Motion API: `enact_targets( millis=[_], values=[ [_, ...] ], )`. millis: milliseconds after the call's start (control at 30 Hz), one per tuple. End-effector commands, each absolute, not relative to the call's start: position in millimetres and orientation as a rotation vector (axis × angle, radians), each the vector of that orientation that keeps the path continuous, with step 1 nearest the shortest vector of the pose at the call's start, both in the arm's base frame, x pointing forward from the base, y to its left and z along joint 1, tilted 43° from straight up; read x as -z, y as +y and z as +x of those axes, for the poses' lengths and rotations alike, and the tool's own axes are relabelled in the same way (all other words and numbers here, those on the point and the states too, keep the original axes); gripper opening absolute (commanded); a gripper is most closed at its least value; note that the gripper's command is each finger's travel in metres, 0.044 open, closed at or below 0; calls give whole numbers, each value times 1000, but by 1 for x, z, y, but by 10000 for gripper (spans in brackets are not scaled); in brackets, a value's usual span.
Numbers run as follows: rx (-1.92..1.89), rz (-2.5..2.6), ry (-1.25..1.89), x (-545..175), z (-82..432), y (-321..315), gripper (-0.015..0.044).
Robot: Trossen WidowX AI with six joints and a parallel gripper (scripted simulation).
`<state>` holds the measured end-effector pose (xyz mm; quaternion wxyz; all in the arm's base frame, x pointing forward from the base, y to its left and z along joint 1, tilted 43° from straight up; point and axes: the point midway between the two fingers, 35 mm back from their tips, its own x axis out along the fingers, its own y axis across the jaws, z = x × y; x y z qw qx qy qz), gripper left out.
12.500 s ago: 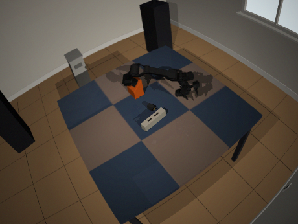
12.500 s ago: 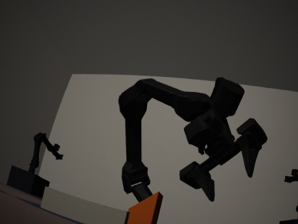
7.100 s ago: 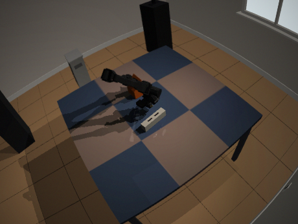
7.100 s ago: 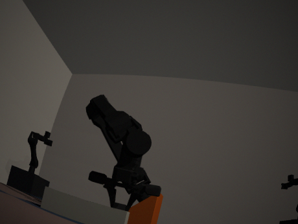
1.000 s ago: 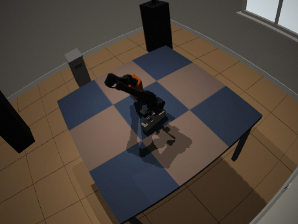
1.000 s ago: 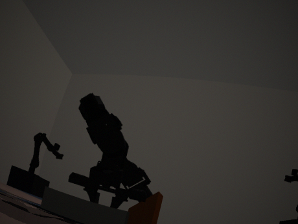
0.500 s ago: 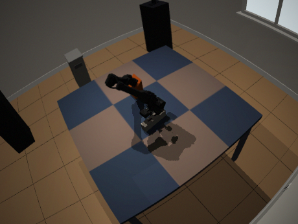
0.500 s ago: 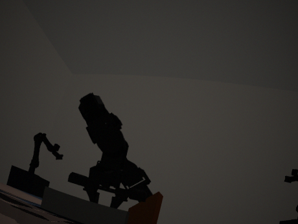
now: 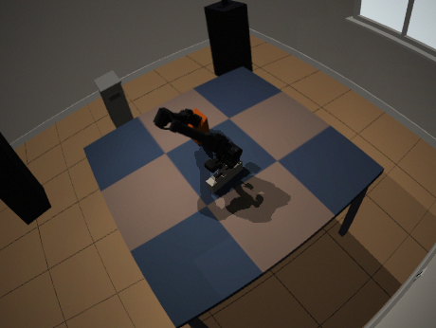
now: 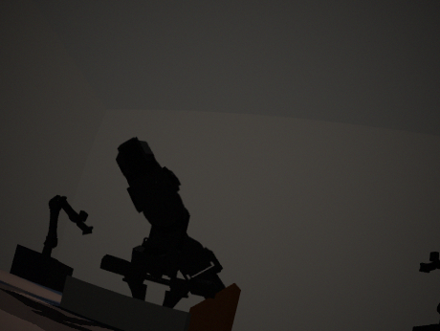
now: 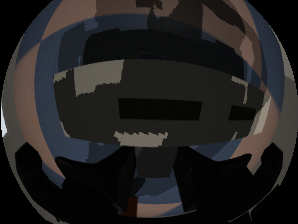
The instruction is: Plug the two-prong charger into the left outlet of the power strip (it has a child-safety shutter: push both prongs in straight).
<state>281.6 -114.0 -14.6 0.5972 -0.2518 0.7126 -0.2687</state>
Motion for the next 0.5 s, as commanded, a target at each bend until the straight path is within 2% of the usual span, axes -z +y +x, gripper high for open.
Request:
enact_targets(
  millis=[0,467],
  values=[
    [625,-575,1630,14,288,-113,0],
    [625,-575,1630,13,286,-112,0]
  ],
)
